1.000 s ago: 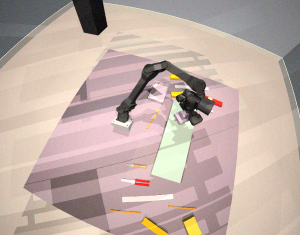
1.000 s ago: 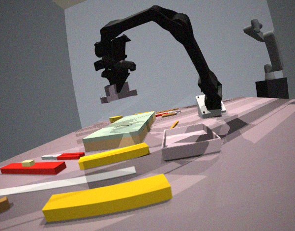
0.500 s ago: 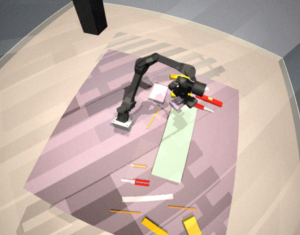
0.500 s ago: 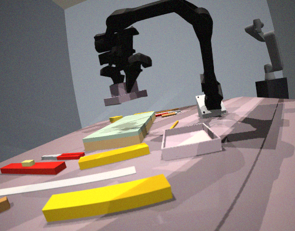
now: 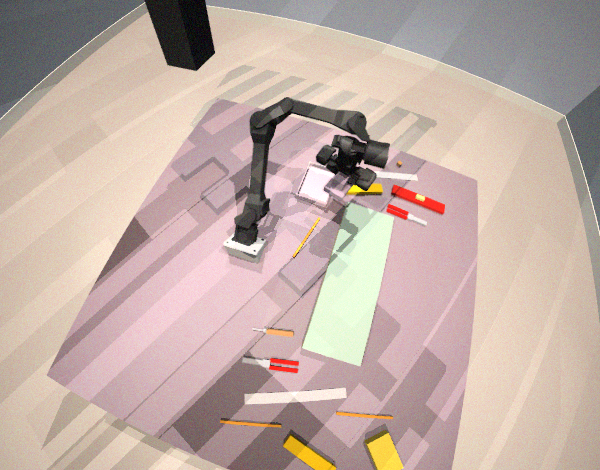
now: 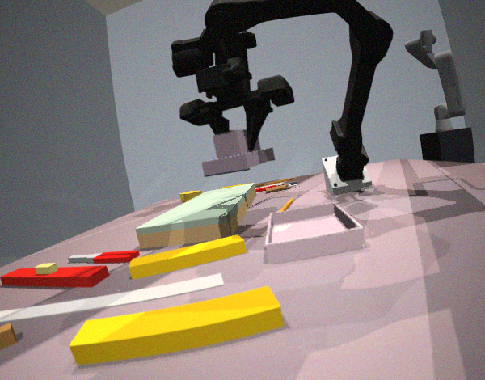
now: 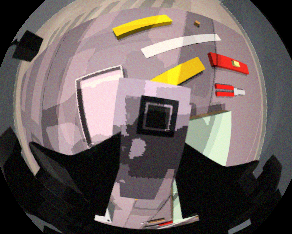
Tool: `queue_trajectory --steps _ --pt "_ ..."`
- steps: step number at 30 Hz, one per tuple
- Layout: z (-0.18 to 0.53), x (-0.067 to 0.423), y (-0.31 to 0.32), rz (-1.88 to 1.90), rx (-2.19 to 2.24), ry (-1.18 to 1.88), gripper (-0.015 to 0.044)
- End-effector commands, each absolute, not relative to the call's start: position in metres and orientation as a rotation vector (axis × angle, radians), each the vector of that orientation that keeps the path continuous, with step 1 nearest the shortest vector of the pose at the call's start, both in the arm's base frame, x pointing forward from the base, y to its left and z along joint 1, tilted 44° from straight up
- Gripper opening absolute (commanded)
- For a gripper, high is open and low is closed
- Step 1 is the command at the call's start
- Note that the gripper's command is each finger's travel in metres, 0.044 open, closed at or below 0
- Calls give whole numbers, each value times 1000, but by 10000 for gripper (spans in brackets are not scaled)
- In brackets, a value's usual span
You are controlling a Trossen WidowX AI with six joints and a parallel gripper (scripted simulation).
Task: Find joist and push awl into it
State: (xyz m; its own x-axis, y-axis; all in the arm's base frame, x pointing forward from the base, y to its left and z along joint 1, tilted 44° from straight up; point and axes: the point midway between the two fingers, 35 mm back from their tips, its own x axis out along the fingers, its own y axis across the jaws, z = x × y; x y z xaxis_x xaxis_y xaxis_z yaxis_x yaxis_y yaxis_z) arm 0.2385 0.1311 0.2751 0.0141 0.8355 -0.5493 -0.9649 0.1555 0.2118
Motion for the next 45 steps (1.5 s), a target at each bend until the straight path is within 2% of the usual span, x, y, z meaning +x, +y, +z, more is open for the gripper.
queue_trajectory --steps 1,14,45 --pt "284 218 139 1460 -282 583 0" --pt "298 153 159 1594 -377 428 0" --pt "272 154 181 1604 -412 433 0"
